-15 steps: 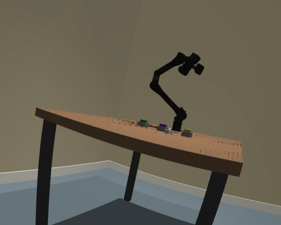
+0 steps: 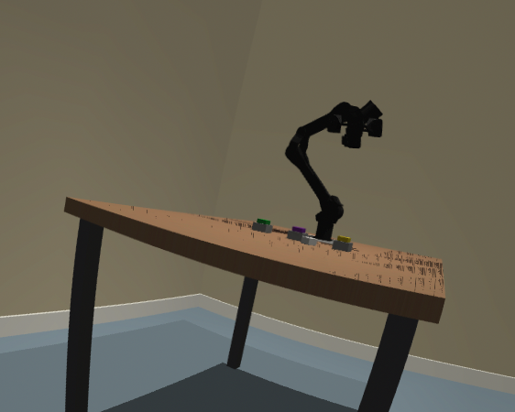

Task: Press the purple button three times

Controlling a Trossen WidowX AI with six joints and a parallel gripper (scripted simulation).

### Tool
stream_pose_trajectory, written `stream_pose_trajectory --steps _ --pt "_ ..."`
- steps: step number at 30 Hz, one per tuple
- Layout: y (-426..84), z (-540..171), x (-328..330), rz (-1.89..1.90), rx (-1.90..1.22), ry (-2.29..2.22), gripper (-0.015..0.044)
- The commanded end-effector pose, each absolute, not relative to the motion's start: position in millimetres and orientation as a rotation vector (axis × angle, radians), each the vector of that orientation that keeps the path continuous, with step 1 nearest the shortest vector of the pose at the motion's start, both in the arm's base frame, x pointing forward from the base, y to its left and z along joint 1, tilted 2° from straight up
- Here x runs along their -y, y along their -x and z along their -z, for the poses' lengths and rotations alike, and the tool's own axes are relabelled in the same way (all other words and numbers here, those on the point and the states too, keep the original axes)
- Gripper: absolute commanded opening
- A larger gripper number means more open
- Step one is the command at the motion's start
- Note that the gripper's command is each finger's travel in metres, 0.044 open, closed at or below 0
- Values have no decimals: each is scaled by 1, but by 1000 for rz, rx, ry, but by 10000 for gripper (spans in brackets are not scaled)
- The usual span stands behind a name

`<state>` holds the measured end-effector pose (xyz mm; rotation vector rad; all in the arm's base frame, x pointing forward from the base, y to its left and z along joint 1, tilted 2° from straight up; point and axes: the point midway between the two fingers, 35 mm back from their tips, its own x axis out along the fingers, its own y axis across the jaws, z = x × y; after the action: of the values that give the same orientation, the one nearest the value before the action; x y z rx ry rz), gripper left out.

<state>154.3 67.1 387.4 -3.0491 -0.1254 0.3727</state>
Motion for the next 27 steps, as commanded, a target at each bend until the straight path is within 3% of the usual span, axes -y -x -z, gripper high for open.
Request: stream_pose_trajectory --steps 1,8,27 --pt "-176 -342 -71 -597 -255 2612 400" --pt "-202 -288 -55 -642 -714 1999 400" --pt "-222 -198 6 -235 -1372 610 400"
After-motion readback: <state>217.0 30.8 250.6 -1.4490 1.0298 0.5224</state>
